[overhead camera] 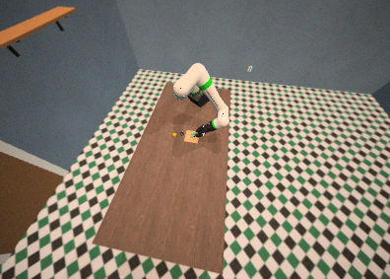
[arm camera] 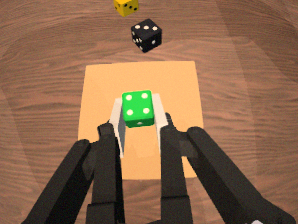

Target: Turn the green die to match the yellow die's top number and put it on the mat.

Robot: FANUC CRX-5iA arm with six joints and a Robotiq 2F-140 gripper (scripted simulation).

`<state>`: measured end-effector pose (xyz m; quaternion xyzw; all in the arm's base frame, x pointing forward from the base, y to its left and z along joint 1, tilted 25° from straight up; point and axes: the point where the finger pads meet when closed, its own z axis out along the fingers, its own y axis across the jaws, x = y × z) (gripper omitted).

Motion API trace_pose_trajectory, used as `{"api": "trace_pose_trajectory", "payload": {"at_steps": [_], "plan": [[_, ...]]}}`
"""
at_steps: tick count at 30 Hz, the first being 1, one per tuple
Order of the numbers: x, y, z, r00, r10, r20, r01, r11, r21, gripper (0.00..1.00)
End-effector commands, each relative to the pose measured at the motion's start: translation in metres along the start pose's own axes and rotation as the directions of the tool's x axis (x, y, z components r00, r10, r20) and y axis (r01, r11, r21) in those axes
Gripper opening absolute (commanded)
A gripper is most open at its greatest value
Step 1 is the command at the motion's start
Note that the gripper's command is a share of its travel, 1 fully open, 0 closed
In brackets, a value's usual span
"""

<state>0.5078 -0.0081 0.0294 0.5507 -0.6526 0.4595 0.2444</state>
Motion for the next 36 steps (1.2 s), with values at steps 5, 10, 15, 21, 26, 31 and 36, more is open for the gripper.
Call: {"api": "trace_pose_trajectory", "payload": {"at_steps": [5, 10, 15, 21, 26, 31, 36], "plan": [[0.000, 0.000, 0.000, 1.000, 0.000, 0.000, 0.000, 1.000, 0.000, 0.16], [0.002, 0.000, -0.002, 1.000, 0.000, 0.000, 0.000, 1.000, 0.000, 0.16], [0.010, 0.000, -0.010, 1.000, 0.000, 0.000, 0.000, 1.000, 0.000, 0.16], [0.021, 0.000, -0.021, 1.000, 0.000, 0.000, 0.000, 1.000, 0.000, 0.16], [0.036, 0.000, -0.036, 1.000, 0.000, 0.000, 0.000, 1.000, 0.000, 0.16], [0.046, 0.000, -0.047, 1.000, 0.000, 0.000, 0.000, 1.000, 0.000, 0.16], [0.049, 0.000, -0.049, 1.000, 0.000, 0.000, 0.000, 1.000, 0.000, 0.16]]}}
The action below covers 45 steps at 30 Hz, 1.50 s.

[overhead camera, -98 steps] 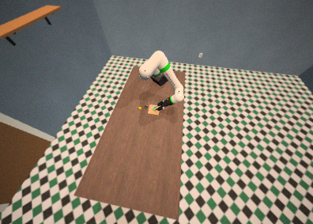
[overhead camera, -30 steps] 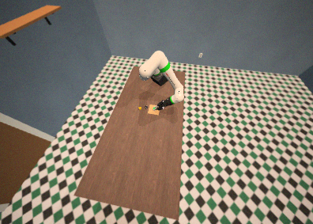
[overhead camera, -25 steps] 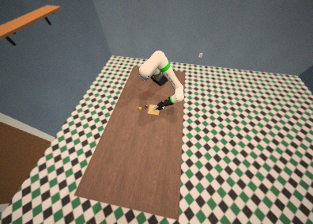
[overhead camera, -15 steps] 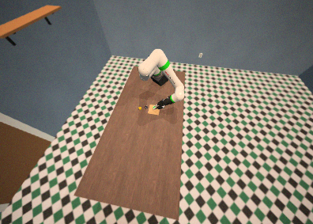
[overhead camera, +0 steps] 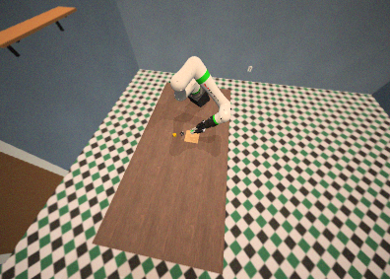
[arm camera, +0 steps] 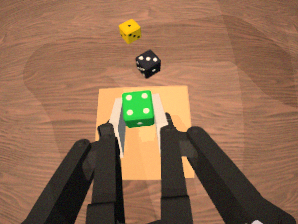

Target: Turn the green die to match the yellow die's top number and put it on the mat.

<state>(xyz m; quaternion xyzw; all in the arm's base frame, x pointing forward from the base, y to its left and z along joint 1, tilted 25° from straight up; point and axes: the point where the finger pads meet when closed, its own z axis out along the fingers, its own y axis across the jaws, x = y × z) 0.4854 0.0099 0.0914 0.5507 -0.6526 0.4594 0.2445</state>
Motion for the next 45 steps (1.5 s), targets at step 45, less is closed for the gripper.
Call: {"api": "trace_pose_trajectory", "payload": {"at_steps": [45], "plan": [[0.015, 0.000, 0.003, 0.863, 0.000, 0.505, 0.001, 1.000, -0.001, 0.16]]}}
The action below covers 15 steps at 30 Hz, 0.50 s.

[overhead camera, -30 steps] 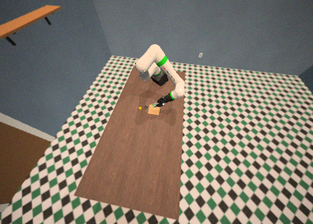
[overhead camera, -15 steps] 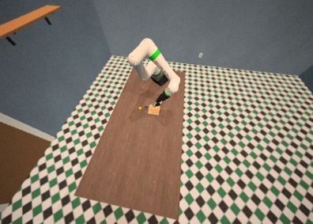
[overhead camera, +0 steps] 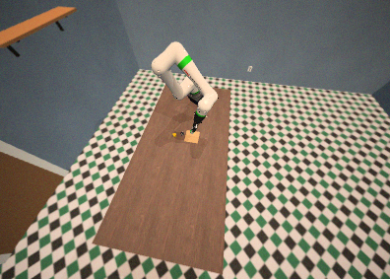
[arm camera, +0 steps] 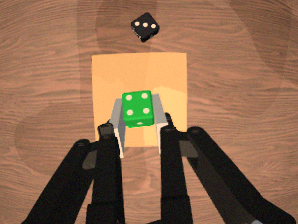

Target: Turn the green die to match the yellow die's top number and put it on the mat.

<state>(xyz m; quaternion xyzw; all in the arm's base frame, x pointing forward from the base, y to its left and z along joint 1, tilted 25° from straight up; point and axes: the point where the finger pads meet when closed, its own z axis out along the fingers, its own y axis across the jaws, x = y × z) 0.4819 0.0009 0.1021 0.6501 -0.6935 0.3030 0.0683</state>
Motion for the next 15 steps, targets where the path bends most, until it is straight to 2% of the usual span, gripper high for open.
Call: {"api": "trace_pose_trajectory", "payload": {"at_steps": [1, 3, 5, 11, 15], "plan": [[0.0009, 0.0005, 0.0006, 1.000, -0.001, 0.020, 0.001, 1.000, -0.005, 0.16], [0.0015, 0.0020, 0.0020, 0.998, -0.002, 0.062, 0.003, 1.000, -0.013, 0.16], [0.0015, 0.0020, 0.0020, 0.998, -0.002, 0.062, 0.003, 1.000, -0.013, 0.16], [0.0037, 0.0009, 0.0012, 0.970, -0.001, 0.241, 0.002, 1.000, -0.006, 0.16], [0.0077, -0.0002, 0.0008, 0.965, 0.000, 0.263, 0.000, 1.000, -0.001, 0.16]]}}
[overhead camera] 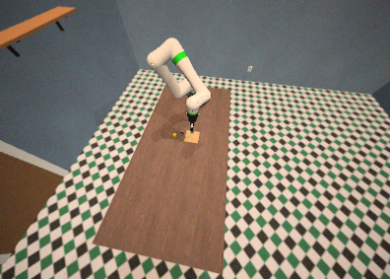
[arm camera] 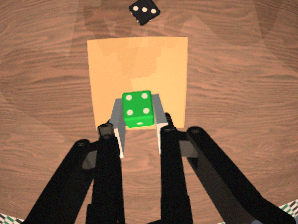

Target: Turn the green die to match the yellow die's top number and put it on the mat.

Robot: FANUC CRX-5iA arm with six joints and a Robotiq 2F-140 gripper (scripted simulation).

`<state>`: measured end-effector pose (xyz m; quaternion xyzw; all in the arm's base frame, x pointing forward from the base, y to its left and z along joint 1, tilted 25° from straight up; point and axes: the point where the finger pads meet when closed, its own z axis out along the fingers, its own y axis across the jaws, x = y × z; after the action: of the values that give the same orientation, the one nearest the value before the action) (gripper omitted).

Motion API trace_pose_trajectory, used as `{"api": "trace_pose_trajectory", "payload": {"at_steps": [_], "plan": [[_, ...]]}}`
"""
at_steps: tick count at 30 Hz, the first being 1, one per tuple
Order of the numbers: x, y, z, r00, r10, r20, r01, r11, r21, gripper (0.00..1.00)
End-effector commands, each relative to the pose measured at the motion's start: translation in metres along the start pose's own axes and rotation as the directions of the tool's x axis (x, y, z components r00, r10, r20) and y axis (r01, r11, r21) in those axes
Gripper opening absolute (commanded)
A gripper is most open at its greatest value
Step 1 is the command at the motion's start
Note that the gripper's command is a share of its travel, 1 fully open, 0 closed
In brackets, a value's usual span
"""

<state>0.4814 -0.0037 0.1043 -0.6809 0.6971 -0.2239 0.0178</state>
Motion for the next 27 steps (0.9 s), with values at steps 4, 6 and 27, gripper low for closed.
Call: {"api": "trace_pose_trajectory", "payload": {"at_steps": [4, 6, 27], "plan": [[0.004, 0.002, 0.001, 0.999, -0.003, 0.048, 0.004, 1.000, -0.014, 0.16], [0.004, 0.003, 0.002, 0.998, -0.003, 0.065, 0.004, 1.000, -0.019, 0.16], [0.013, 0.004, 0.004, 0.948, 0.003, 0.318, 0.004, 1.000, -0.023, 0.16]]}}
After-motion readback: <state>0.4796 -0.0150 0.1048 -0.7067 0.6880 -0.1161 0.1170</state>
